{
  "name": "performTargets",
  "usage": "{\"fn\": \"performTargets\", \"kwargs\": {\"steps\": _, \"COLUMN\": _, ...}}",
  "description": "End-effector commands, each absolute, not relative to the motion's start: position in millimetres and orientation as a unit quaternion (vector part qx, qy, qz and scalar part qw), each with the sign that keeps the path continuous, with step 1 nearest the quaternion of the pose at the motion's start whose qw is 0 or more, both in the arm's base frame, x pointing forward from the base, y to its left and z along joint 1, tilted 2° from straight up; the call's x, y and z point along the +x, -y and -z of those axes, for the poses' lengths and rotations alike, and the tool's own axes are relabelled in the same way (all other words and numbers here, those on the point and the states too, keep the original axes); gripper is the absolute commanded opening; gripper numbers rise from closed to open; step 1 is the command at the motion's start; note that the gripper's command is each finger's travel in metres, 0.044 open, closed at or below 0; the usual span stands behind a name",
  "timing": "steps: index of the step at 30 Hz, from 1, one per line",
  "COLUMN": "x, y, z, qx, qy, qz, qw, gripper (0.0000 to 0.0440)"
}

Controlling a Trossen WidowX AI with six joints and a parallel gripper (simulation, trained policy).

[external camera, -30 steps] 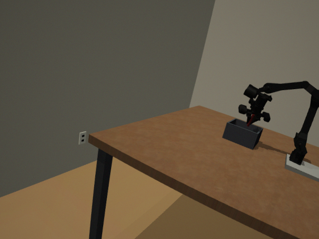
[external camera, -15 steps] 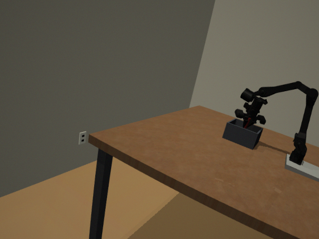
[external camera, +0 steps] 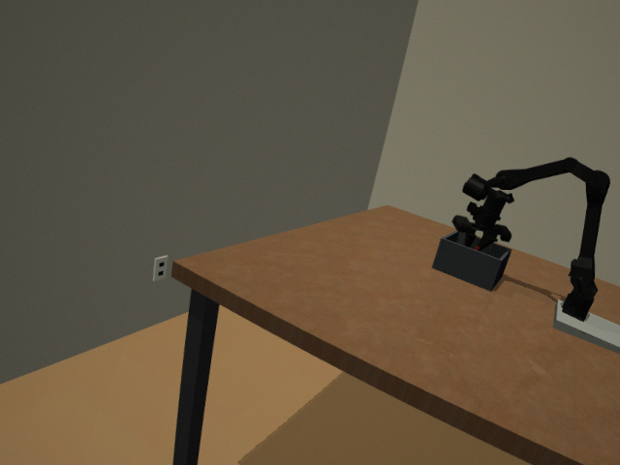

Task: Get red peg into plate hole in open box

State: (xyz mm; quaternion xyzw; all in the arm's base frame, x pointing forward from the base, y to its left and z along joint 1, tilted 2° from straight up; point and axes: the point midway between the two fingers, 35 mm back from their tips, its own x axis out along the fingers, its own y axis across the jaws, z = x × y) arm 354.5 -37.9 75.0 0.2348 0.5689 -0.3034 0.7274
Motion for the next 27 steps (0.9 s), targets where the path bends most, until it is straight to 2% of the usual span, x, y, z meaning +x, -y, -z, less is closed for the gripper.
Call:
{"fn": "performTargets", "kwargs": {"steps": 1, "x": 363, "y": 38, "z": -80, "qx": 0.235, "qy": -0.576, "qz": 0.295, "qw": 0.725, "gripper": 0.0195}}
{"fn": "performTargets", "kwargs": {"steps": 4, "x": 369, "y": 37, "z": -83, "qx": 0.239, "qy": -0.582, "qz": 0.29, "qw": 0.721, "gripper": 0.0248}}
{"fn": "performTargets", "kwargs": {"steps": 11, "x": 387, "y": 31, "z": -94, "qx": 0.256, "qy": -0.595, "qz": 0.27, "qw": 0.713, "gripper": 0.043}}
{"fn": "performTargets", "kwargs": {"steps": 12, "x": 390, "y": 29, "z": -96, "qx": 0.259, "qy": -0.596, "qz": 0.267, "qw": 0.712, "gripper": 0.044}}
{"fn": "performTargets", "kwargs": {"steps": 27, "x": 433, "y": -1, "z": -132, "qx": 0.29, "qy": -0.584, "qz": 0.199, "qw": 0.732, "gripper": 0.044}}
